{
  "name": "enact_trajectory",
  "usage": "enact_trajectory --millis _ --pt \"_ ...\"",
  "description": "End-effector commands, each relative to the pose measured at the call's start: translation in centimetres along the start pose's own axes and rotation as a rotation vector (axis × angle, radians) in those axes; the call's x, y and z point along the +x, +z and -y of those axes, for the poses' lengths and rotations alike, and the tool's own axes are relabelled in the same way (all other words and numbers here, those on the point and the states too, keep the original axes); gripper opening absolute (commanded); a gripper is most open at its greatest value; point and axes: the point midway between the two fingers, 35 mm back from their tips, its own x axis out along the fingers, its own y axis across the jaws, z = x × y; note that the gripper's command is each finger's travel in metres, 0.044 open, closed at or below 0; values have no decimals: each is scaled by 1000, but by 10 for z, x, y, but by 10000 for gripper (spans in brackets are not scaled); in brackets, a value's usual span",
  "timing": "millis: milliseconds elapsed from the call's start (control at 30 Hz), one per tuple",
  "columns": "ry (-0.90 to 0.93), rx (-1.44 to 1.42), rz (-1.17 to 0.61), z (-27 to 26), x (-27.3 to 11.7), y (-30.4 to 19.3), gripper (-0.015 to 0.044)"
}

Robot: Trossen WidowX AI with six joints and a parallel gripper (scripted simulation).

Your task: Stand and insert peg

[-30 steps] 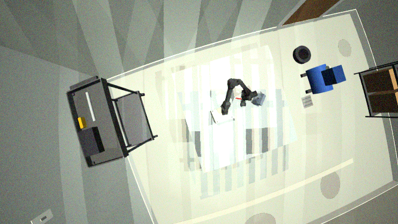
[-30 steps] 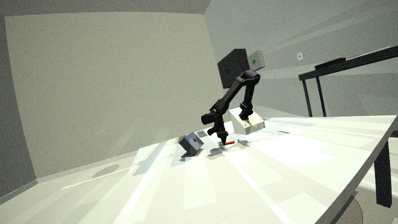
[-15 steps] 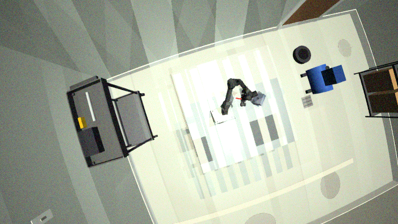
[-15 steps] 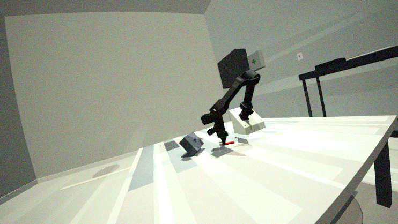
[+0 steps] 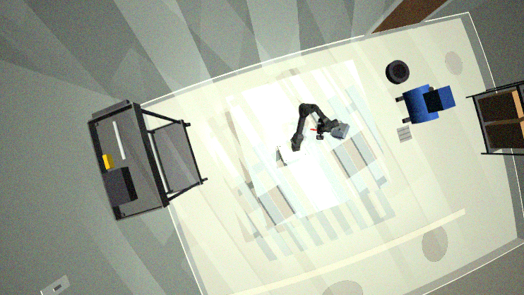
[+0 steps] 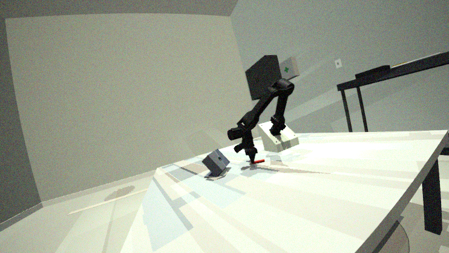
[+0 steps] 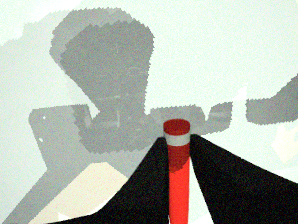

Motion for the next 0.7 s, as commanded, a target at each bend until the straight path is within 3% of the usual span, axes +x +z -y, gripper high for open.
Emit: enact_trajectory --millis 0,667 --pt "-5 1 35 1 -2 -1 50" --pt "-5 3 208 1 -13 -9 50"
